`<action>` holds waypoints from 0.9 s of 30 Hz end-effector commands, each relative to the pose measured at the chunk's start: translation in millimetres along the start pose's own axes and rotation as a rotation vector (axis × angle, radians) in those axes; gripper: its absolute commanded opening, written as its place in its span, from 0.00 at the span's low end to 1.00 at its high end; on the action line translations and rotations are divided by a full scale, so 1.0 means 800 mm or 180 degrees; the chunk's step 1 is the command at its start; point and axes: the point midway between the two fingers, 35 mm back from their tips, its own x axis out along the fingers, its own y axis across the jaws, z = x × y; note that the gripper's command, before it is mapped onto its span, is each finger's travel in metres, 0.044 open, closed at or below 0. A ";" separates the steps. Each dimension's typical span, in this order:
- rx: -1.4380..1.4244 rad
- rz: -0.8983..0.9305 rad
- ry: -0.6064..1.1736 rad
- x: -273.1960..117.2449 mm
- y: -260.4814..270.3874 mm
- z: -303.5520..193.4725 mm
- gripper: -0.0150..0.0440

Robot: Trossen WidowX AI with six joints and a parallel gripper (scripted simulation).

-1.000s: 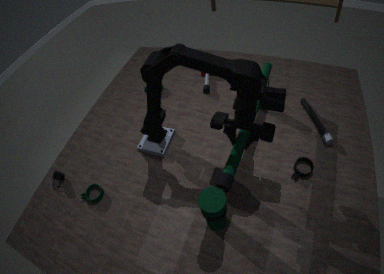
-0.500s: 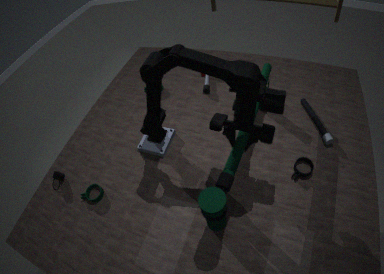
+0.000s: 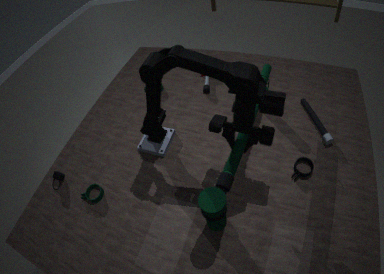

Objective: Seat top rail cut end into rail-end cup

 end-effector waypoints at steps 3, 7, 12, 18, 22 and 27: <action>0.0008 -0.0016 0.0047 -0.001 0.000 -0.010 0.25; 0.0008 -0.0016 0.0048 0.000 0.000 -0.012 0.25; 0.0008 -0.0016 0.0049 0.000 0.000 -0.015 0.25; -0.0002 0.0007 -0.0001 0.002 0.000 -0.008 0.25; -0.0002 0.0007 -0.0001 0.002 0.000 -0.008 0.25; -0.0002 0.0007 -0.0001 0.002 0.000 -0.008 0.34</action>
